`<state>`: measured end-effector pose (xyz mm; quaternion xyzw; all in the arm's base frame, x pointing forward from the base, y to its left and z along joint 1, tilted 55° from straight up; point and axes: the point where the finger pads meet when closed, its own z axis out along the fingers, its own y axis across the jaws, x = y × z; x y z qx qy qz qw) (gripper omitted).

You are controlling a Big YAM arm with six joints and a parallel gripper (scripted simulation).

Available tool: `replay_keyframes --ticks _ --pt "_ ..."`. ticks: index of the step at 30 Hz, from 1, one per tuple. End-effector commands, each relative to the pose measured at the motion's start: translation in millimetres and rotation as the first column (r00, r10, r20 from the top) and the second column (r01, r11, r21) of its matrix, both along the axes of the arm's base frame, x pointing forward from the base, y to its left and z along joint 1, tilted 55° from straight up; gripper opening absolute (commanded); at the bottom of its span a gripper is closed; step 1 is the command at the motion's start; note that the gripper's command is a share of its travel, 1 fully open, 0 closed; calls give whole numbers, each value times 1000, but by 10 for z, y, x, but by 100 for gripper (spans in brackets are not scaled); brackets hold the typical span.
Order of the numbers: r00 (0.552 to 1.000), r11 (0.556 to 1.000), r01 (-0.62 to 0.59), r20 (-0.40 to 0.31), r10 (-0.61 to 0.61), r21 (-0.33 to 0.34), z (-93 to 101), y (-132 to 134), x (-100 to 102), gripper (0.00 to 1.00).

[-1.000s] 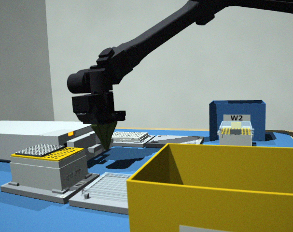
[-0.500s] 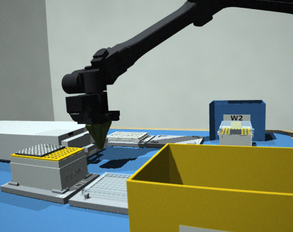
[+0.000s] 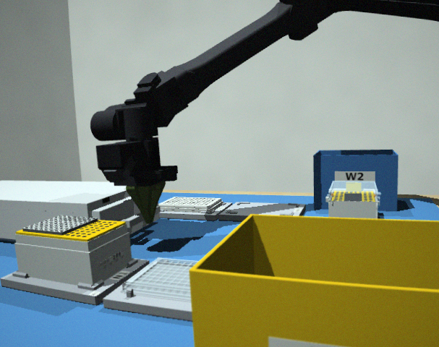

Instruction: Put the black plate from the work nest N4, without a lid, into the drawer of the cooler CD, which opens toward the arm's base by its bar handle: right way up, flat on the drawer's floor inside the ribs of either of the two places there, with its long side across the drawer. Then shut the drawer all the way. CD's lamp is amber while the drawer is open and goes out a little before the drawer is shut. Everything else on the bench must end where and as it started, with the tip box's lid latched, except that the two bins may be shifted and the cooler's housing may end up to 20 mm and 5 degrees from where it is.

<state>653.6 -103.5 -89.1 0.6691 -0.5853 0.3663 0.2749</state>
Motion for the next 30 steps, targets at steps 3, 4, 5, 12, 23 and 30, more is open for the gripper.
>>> replay_keyframes --ticks 3,4,5,12,23,30 --pt "997 999 -44 65 43 11 157 324 251 0" --pt "997 999 -44 65 43 11 157 324 251 0" --pt "997 999 -44 65 43 11 157 324 251 0" --pt "997 999 -44 65 43 11 157 324 251 0" --pt "997 999 -44 65 43 11 157 324 251 0" --pt "997 999 -46 56 46 9 207 306 137 0"
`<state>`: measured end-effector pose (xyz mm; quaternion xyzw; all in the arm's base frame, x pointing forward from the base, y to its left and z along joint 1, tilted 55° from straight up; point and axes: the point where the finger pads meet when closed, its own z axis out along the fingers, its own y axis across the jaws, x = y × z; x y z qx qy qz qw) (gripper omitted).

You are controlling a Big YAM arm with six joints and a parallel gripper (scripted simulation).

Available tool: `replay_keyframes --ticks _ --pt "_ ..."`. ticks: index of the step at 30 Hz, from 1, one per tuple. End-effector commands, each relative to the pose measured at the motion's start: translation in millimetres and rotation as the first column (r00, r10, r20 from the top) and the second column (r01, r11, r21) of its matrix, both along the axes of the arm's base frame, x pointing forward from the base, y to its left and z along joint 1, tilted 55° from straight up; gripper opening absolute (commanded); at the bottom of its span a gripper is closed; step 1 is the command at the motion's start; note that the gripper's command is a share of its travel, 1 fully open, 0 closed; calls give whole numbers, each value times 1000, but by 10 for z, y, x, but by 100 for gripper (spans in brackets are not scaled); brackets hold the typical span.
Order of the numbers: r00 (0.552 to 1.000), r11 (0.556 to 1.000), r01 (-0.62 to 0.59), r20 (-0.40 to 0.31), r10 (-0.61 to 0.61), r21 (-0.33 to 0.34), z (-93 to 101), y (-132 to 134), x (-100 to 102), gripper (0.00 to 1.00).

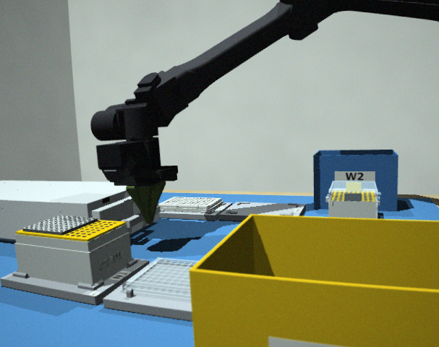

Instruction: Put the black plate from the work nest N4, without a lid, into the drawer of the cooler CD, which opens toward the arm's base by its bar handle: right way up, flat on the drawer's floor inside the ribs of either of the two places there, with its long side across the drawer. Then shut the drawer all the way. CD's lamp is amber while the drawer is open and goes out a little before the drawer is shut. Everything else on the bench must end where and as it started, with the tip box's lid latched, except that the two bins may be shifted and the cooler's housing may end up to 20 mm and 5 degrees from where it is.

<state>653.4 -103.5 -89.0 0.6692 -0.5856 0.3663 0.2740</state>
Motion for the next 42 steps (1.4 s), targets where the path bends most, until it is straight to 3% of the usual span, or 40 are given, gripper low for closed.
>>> replay_keyframes --ticks 1,8,10,13,14,22,29,30,33,42 --pt "998 999 -46 54 46 7 205 302 127 0" --pt "999 999 -46 27 46 4 78 240 -8 0" --pt "998 999 -42 41 42 5 162 210 -8 0" --pt "999 999 -39 34 39 5 108 194 -40 0" --pt "998 999 -37 46 37 5 185 177 -30 0" --pt "999 1000 -20 31 20 5 84 45 -182 0" --pt "999 1000 -9 45 9 5 162 -33 -230 0" --pt "1000 1000 -5 30 5 5 21 -47 -251 0" --pt "999 1000 -3 44 3 5 155 -80 -289 0" --pt "999 1000 -3 41 3 5 133 -85 -323 0"
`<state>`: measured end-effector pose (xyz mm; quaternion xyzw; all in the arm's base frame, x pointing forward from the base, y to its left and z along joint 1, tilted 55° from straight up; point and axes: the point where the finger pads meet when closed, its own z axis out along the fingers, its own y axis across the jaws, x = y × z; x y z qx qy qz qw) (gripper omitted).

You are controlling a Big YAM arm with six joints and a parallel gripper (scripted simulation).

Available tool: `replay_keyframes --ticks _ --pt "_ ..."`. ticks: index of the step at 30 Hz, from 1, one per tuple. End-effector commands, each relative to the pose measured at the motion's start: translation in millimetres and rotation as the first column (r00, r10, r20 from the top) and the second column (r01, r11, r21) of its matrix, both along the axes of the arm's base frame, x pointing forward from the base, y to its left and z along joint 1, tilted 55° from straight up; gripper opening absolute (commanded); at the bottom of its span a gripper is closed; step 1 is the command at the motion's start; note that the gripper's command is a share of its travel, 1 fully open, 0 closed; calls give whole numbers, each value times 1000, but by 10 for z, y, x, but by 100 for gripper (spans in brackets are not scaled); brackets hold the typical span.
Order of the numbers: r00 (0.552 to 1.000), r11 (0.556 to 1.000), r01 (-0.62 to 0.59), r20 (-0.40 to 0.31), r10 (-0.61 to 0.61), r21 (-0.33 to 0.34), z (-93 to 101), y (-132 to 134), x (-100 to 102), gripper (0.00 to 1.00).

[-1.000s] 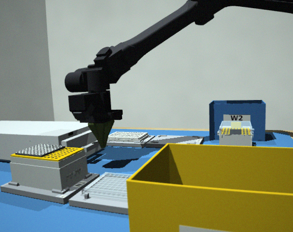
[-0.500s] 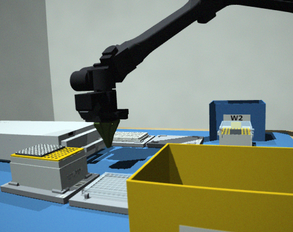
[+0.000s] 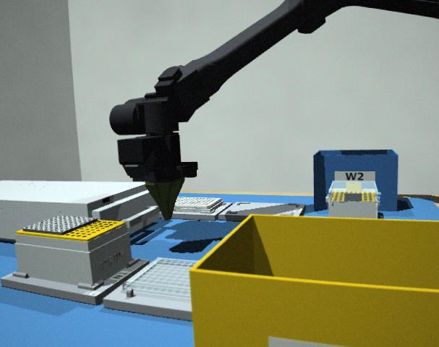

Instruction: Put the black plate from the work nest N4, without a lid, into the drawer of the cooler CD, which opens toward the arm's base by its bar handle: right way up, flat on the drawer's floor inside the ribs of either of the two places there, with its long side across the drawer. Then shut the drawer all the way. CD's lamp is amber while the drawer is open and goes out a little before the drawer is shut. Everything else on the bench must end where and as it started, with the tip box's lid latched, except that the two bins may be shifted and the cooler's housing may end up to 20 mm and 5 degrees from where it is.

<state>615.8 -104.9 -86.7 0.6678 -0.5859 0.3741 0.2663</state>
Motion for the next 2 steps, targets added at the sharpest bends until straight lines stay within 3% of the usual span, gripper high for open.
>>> replay_keyframes --ticks 1,2 --pt "1000 1000 5 20 -5 5 110 -71 53 0" --pt "1000 1000 5 20 -5 5 110 -71 53 0"
